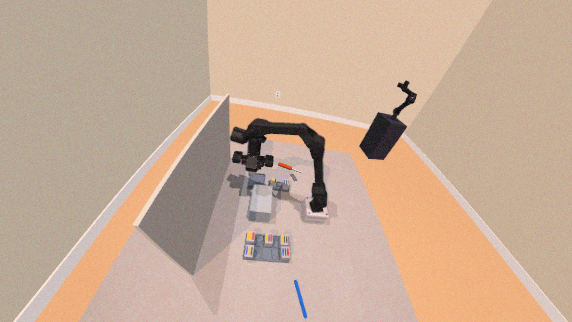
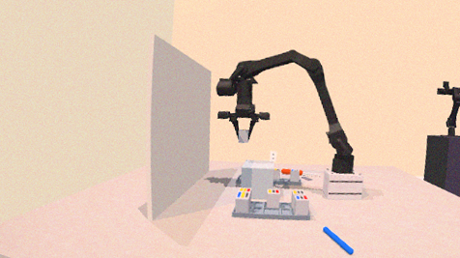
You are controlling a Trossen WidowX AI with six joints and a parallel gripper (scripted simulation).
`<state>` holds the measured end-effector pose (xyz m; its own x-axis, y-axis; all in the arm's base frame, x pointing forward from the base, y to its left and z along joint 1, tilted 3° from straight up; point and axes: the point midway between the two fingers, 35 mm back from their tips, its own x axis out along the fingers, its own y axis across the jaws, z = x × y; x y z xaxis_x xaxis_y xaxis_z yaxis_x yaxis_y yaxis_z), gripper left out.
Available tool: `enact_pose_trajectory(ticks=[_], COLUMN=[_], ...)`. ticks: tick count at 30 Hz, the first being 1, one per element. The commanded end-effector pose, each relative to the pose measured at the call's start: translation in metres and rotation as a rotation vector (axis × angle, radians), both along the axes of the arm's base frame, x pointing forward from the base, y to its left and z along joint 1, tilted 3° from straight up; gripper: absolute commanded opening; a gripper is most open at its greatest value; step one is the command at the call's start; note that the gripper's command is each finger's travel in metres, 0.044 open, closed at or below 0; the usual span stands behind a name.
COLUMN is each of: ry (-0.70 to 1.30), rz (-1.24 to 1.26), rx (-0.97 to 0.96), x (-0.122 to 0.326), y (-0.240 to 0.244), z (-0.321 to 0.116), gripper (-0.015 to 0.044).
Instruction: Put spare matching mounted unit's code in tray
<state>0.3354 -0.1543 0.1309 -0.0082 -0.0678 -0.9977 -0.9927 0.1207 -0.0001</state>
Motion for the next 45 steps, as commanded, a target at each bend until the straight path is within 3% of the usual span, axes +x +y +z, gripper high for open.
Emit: enact_pose_trajectory(ticks=[1, 11, 45], ry=[0.0, 0.002, 0.001], rz=[0.007, 0.024, 0.024], rx=[0.005, 0.004, 0.004], x=[-0.006, -0.033, -0.029], y=[-0.021, -0.075, -0.081], z=[0.001, 0.004, -0.026], gripper=[0.0, 0.0, 0.0])
